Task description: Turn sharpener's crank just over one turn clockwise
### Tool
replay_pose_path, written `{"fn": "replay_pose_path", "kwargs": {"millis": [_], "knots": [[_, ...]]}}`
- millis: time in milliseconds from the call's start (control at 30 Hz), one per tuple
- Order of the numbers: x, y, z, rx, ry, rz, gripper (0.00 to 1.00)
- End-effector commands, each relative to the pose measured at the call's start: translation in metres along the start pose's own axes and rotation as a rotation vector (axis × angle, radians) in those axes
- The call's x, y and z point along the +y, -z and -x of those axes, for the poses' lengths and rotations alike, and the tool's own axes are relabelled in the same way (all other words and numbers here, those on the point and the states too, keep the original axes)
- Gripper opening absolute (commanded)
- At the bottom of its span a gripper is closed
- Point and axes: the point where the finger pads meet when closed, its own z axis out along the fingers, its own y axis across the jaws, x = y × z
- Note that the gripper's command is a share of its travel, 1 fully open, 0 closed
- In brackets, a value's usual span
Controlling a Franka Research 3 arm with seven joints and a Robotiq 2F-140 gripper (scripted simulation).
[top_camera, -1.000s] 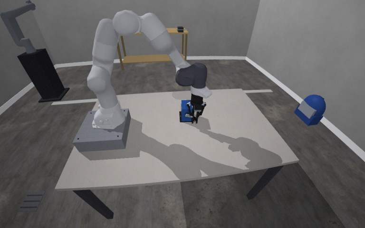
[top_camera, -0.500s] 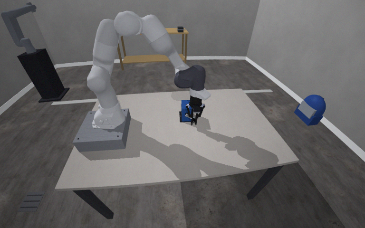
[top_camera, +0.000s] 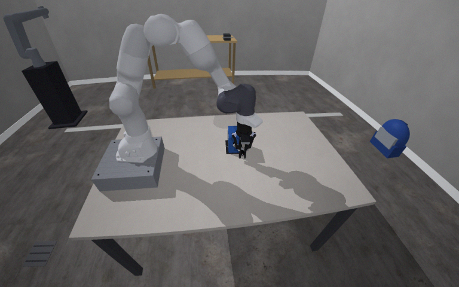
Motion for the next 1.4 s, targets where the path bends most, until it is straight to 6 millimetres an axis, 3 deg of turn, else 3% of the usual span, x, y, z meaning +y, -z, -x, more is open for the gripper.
{"fn": "replay_pose_path", "kwargs": {"millis": [0,1367], "knots": [[0.013,-0.011,0.000,0.001,0.005,0.018,0.10],[0.058,-0.014,-0.001,0.001,0.005,0.018,0.10]]}}
